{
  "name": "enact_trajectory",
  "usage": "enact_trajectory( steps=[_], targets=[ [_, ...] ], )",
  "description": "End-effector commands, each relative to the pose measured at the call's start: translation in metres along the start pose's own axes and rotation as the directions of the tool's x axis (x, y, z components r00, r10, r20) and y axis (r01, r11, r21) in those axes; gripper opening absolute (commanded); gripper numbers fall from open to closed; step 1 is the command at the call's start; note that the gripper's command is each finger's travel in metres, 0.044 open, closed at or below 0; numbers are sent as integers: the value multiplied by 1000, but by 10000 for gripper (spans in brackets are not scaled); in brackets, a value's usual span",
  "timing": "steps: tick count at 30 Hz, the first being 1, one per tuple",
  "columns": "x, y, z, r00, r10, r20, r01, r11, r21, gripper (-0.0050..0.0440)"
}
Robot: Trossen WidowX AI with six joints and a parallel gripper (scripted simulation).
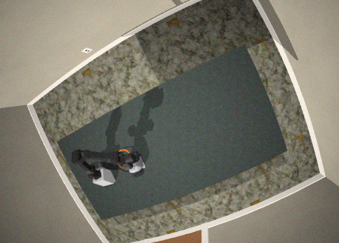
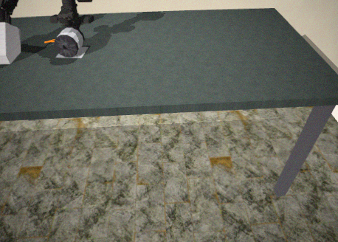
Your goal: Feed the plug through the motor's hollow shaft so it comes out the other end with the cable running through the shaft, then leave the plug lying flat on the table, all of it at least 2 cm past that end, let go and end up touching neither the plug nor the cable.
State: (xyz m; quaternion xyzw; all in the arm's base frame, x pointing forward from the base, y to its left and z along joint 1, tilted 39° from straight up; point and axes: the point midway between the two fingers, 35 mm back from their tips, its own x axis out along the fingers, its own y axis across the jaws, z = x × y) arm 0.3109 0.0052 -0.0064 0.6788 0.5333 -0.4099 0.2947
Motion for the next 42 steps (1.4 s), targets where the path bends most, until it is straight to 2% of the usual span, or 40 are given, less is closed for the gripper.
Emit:
enact_trajectory(
  steps=[1, 3, 5, 6, 7, 9, 13, 22, 24, 28, 42],
  targets=[
    [0, 0, 0, 1000, 0, 0, 0, 1000, 0, 24],
    [0, 0, 0, 1000, 0, 0, 0, 1000, 0, 72],
    [0, 0, 0, 1000, 0, 0, 0, 1000, 0, 72],
    [0, 0, 0, 1000, 0, 0, 0, 1000, 0, 96],
    [0, 0, 0, 1000, 0, 0, 0, 1000, 0, 100],
    [-2, 0, -1, 1000, 0, 0, 0, 1000, 0, 100],
    [-27, 4, -9, 1000, -5, 3, 5, 1000, -1, 100],
    [-27, 4, -9, 1000, -5, 3, 5, 1000, -1, 100],
    [-23, 3, -8, 1000, -9, 0, 9, 1000, 5, 100],
    [-1, -5, -9, 1000, -5, 3, 5, 1000, -1, 100],
    [4, -4, -7, 1000, -5, 3, 5, 1000, -1, 100]
  ],
)
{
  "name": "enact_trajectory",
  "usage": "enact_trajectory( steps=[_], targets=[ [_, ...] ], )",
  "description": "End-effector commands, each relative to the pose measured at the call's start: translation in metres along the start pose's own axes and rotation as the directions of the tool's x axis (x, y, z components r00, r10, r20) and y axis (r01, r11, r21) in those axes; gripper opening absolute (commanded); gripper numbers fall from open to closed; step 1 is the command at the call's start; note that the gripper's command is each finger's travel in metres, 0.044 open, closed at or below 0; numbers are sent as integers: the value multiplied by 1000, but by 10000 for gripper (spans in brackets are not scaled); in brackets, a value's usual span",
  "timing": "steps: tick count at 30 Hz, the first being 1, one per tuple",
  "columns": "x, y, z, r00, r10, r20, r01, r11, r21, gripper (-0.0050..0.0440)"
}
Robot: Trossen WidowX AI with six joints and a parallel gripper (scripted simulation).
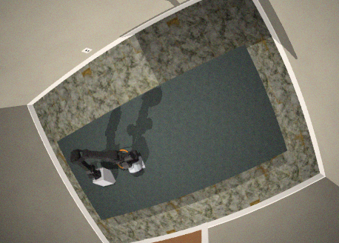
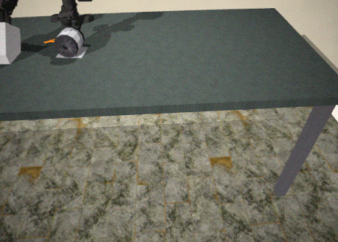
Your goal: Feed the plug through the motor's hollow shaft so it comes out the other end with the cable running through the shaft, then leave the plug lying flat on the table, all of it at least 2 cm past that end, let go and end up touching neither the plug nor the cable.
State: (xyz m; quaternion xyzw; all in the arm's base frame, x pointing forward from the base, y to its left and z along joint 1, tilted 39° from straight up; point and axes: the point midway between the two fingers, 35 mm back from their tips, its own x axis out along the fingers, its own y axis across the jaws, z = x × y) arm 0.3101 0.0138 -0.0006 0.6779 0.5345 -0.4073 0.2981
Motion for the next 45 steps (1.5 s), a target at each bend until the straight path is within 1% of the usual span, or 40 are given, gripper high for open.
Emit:
enact_trajectory(
  steps=[1, 8, 12, 14, 25, 45],
  targets=[
    [5, -1, 3, 1000, -7, 2, 7, 1000, 8, 100],
    [5, -1, 3, 1000, -7, 2, 7, 1000, 8, 100],
    [3, 0, 2, 1000, -1, 0, 1, 1000, 1, 73],
    [3, 0, 2, 1000, -1, 0, 1, 1000, 1, 73],
    [3, 0, 2, 1000, -1, 0, 1, 1000, 1, 0],
    [2, 2, 11, 1000, -7, 2, 7, 1000, 8, 0]
  ],
)
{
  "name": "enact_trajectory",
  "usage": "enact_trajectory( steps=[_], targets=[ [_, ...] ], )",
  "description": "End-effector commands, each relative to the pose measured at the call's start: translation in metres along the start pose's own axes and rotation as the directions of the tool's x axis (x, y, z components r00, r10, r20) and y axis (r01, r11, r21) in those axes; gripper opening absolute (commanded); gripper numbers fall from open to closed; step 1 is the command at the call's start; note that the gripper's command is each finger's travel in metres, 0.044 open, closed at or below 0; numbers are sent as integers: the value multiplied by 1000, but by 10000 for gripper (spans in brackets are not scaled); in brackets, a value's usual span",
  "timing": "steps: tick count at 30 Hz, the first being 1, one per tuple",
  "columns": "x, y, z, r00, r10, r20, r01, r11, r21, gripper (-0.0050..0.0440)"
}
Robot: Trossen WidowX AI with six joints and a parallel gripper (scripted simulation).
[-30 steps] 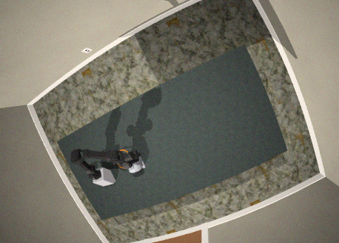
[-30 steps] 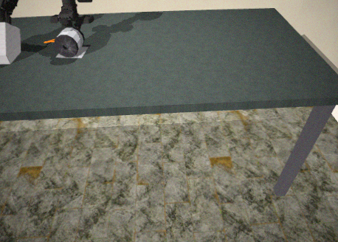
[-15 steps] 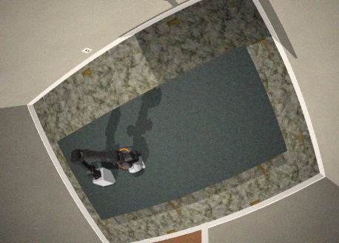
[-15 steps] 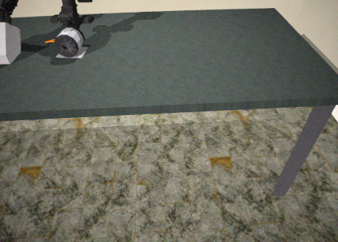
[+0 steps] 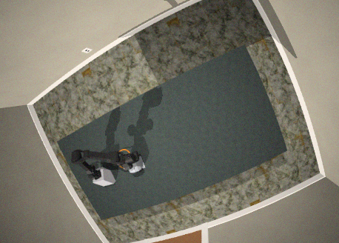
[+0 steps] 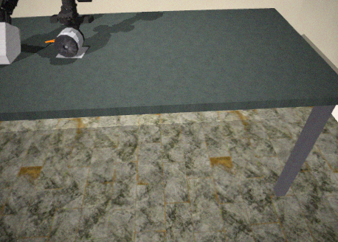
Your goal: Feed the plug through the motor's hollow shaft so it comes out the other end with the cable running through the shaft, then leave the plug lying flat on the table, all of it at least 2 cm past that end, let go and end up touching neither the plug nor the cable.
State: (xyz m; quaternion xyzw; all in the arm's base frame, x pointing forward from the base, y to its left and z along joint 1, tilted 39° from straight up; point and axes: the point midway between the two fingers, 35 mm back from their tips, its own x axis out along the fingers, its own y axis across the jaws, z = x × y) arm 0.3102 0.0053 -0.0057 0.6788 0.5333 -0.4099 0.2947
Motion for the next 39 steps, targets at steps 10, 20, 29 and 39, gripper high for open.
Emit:
enact_trajectory(
  steps=[10, 20, 29, 39],
  targets=[
    [0, 0, 0, 1000, 0, 0, 0, 1000, 0, 100],
    [-26, 5, -9, 1000, -5, 3, 5, 1000, -1, 100],
    [0, -5, -9, 1000, -5, 3, 5, 1000, -1, 100],
    [5, -4, -7, 1000, -5, 3, 5, 1000, -1, 100]
  ],
)
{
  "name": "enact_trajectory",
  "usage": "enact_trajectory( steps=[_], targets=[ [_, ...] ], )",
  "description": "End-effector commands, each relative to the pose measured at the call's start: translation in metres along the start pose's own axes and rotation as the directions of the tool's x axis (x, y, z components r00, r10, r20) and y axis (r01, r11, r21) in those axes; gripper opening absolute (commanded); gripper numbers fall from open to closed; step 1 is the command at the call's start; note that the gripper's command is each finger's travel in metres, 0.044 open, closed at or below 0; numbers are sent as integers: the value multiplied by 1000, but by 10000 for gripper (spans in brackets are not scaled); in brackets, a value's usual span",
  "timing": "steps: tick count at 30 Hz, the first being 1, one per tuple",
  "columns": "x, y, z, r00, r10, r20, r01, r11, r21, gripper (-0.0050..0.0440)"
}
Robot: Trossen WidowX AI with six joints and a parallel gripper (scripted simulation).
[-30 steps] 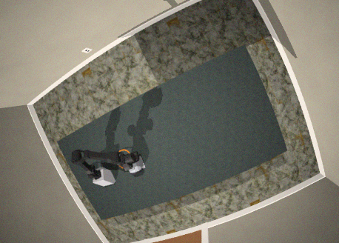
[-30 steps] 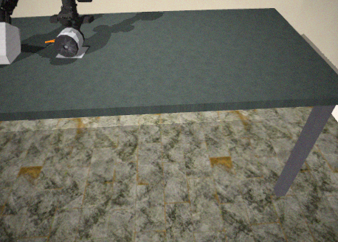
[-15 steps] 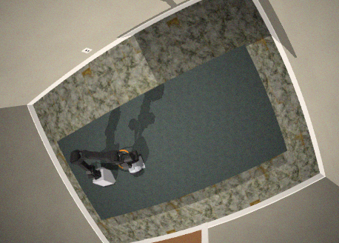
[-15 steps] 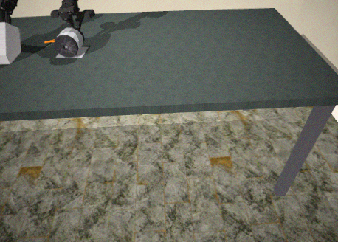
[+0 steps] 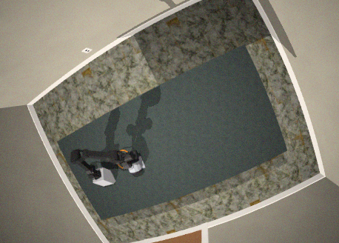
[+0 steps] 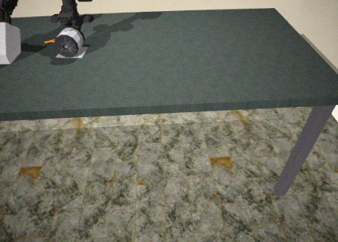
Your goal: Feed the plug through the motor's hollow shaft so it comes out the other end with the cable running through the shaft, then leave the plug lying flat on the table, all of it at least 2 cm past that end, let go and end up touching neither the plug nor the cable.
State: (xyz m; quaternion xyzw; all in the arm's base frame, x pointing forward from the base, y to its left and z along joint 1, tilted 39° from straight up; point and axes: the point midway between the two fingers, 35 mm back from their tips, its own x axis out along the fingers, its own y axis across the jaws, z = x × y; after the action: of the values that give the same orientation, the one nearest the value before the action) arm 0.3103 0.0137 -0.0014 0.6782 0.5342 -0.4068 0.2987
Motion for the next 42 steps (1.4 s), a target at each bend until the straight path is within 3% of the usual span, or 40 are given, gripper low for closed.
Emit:
enact_trajectory(
  steps=[1, 7, 24, 42],
  targets=[
    [5, -2, 3, 1000, -9, 2, 9, 1000, 9, 100],
    [5, -2, 3, 1000, -9, 2, 9, 1000, 9, 100],
    [3, -1, 1, 1000, -3, 0, 3, 1000, 2, 0],
    [1, 2, 11, 1000, -9, 2, 9, 1000, 9, 0]
  ],
)
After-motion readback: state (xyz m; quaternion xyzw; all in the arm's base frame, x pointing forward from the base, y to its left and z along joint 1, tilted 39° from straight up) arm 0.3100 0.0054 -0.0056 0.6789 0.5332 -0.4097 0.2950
